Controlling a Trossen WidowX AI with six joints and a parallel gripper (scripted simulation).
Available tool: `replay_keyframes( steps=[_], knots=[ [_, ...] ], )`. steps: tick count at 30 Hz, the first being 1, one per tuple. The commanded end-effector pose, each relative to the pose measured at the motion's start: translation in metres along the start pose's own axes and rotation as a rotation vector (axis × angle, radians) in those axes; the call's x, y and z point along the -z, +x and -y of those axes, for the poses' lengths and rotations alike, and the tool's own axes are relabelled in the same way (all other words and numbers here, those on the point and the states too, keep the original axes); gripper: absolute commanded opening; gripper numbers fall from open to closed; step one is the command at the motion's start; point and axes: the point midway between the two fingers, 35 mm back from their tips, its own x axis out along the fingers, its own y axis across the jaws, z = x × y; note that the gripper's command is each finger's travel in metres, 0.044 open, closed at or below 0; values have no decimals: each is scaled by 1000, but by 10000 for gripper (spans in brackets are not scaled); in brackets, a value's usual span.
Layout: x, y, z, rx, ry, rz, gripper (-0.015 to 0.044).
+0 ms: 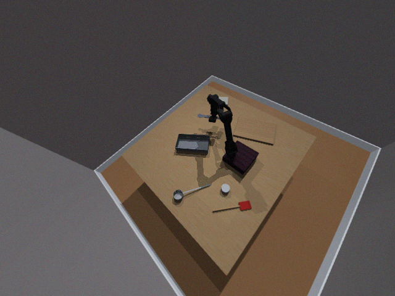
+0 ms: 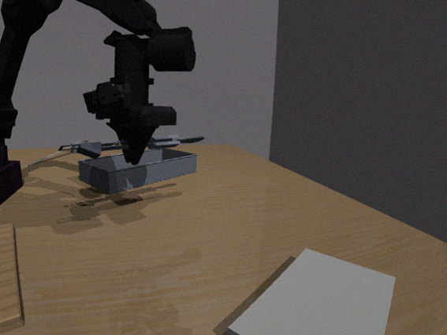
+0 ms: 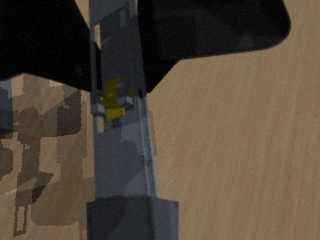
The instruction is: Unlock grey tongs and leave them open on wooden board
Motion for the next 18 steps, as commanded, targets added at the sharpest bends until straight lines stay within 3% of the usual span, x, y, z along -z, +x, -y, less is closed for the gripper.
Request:
replay_keyframes(
  steps=[1,10,18],
  knots=[
    [-7,-2,-7,0,154,-7,-150],
    [-30,-3,-21,-1,530,-5,-150],
    [-35,-3,-24,-1,546,-5,-150]
  ],
)
